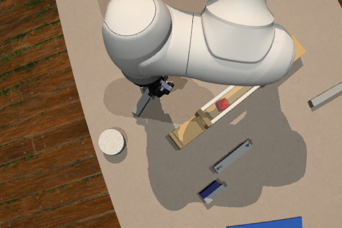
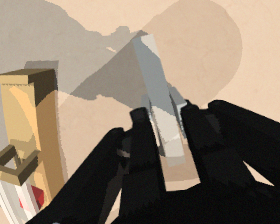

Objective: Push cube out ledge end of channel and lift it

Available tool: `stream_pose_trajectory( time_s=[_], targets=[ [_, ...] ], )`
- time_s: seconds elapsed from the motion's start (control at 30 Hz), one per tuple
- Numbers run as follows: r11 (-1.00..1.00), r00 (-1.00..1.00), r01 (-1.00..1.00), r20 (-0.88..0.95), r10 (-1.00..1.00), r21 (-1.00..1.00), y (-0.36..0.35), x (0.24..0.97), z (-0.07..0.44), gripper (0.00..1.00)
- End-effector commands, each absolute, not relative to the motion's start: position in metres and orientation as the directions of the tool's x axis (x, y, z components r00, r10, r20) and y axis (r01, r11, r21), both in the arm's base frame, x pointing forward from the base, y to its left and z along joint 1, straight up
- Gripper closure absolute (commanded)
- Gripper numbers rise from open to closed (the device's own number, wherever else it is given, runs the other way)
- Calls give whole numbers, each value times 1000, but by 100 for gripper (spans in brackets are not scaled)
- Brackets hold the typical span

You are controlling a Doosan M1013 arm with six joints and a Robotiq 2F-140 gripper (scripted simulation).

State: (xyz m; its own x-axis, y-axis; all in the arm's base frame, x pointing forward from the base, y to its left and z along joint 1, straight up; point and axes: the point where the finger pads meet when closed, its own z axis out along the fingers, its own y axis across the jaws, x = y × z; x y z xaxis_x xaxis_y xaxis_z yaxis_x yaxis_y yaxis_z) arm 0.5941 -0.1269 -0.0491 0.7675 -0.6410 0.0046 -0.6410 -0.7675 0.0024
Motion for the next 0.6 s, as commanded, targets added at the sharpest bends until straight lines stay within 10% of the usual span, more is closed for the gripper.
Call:
stream_pose_trajectory(
  time_s=[0.0, 0.57],
  targets=[
    [-768, 768, -641, 5, -641, 2, -127, 594, -49, 100],
    [-768, 768, -641, 5, -641, 2, -127, 594, -41, 100]
  ],
)
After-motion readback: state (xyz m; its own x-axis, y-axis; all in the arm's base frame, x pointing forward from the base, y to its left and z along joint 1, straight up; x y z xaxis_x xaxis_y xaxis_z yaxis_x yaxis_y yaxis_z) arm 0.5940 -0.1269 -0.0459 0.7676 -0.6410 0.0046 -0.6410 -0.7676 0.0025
